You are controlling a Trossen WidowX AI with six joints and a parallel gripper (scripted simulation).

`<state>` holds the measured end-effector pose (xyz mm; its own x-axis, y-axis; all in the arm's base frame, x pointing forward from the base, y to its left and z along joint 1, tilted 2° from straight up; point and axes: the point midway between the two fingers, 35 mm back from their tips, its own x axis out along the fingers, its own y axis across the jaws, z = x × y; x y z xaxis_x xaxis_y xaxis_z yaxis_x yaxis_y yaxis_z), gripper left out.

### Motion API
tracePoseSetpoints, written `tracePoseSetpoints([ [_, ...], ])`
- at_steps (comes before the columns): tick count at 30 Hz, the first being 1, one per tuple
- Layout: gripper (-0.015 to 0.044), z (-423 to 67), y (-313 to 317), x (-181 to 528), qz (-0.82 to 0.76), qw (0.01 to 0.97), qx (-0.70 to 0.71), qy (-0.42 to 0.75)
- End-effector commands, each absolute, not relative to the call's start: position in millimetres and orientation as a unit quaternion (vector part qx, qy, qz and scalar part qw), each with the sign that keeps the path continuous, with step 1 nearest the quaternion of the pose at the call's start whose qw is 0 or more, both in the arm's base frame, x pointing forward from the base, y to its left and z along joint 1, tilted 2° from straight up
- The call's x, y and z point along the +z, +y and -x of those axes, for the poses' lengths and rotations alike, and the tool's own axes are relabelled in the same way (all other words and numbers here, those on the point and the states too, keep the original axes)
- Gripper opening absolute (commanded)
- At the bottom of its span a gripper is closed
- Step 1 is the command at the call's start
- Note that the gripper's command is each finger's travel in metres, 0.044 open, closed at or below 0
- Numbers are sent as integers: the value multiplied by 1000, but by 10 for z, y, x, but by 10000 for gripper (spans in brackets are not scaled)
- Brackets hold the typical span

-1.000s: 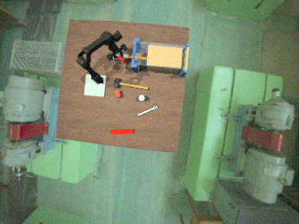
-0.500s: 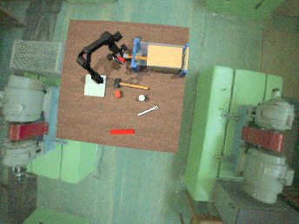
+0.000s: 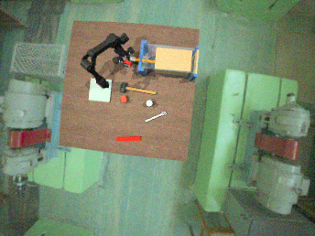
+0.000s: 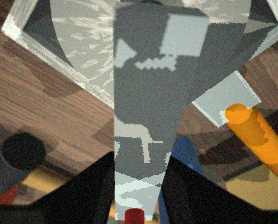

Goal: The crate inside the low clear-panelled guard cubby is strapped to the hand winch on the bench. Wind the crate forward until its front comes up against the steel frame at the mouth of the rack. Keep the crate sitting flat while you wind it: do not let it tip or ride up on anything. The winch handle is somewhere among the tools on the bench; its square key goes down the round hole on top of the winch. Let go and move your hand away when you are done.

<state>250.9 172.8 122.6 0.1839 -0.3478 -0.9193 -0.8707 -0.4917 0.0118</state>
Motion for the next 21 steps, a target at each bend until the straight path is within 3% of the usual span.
tracePoseSetpoints([
  [1,0,-2508,1730,1217,719,275,477,424],
  [21,0,-2508,1730,1176,719,275,477,424],
])
